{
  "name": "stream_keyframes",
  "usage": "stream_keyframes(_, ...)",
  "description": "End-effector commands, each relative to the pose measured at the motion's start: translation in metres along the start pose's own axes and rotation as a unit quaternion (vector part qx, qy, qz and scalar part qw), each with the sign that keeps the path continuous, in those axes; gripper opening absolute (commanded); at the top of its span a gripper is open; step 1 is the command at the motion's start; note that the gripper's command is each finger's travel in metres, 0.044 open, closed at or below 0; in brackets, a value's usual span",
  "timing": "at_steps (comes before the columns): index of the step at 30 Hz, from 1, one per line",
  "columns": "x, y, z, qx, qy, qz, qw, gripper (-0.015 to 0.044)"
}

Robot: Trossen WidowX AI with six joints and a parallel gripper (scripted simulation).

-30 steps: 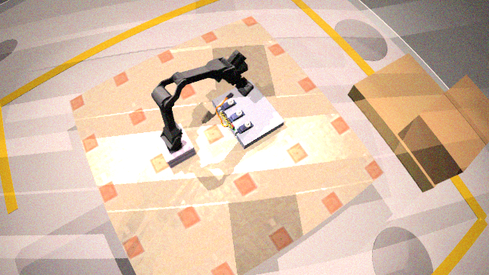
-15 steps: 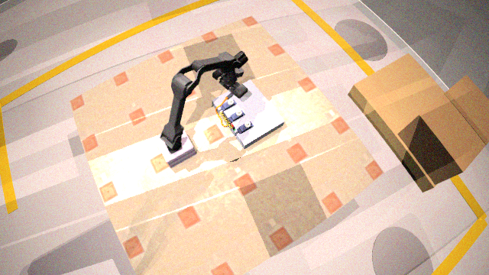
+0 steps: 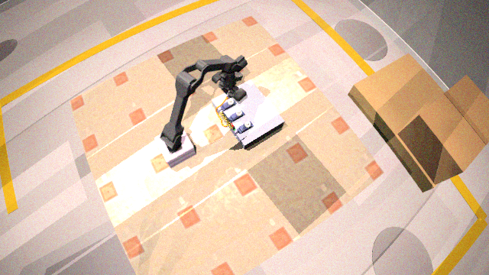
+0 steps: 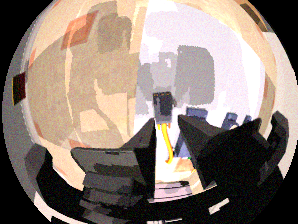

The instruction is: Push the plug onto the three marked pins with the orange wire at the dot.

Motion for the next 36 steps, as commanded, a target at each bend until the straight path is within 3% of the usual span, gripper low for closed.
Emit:
stream_keyframes(1, 0.004, 0.0, 0.0, 0.003, -0.002, 0.001, 1.0, 0.0115)
stream_keyframes(10, 0.015, 0.0, 0.0, 0.003, -0.002, 0.001, 1.0, 0.0115)
stream_keyframes(13, 0.015, 0.0, 0.0, 0.003, -0.002, 0.001, 1.0, 0.0036)
stream_keyframes(18, 0.015, 0.0, 0.0, 0.003, -0.002, 0.001, 1.0, 0.0003)
stream_keyframes(29, -0.042, 0.0, 0.0, 0.003, -0.001, 0.001, 1.0, 0.0)
stream_keyframes(36, -0.046, 0.007, -0.012, 0.009, -0.001, 0.001, 1.0, 0.0)
Point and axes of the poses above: the point midway between the two fingers, 35 mm back from their tips, its own x axis out along the fingers, its own z axis across the jaws, y = z × x, the point moved 4 cm from there along -x, back along the fingers, and after that the axes turned 6 degrees about x, right-handed, at the moved point
